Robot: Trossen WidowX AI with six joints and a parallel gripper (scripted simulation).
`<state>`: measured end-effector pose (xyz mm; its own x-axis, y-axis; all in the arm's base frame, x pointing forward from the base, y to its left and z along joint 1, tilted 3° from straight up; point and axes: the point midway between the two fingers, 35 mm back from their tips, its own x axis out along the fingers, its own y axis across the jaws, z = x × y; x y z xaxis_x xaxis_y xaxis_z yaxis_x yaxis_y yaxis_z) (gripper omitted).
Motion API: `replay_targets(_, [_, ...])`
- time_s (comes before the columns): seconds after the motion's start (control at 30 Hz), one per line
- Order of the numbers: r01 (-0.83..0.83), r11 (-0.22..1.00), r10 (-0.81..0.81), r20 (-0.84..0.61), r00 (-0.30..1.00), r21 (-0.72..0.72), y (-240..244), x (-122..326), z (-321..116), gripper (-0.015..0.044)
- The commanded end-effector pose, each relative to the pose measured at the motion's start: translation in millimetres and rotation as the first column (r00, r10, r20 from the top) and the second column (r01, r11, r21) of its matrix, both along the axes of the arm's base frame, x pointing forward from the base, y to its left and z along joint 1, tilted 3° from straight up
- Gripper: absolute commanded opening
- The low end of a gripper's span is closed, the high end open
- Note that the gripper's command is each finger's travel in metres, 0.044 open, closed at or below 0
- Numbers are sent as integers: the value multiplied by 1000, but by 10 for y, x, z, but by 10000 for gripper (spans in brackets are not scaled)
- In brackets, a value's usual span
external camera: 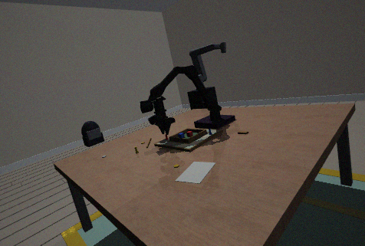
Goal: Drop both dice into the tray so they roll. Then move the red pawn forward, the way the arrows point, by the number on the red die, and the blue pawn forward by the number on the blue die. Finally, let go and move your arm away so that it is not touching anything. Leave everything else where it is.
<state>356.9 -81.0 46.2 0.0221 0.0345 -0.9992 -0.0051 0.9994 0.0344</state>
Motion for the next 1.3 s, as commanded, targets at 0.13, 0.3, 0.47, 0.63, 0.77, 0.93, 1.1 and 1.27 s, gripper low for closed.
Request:
replay_targets(0.13, [0,1000,0,-7,1000,0,8,-17,-141,200])
replay_targets(0.3, [0,1000,0,-7,1000,0,12,-20,-223,200])
replay_targets(0.47, [0,1000,0,-7,1000,0,14,-21,-247,147])
replay_targets(0.63, [0,1000,0,-7,1000,0,14,-21,-247,55])
replay_targets(0.77, [0,1000,0,-7,1000,0,14,-21,-247,29])
replay_targets(0.93, [0,1000,0,-7,1000,0,10,-14,-210,0])
replay_targets(1.1, [0,1000,0,-7,1000,0,-15,22,62,0])
replay_targets(1.27, [-1,1000,1,-6,1000,-1,-34,31,353,0])
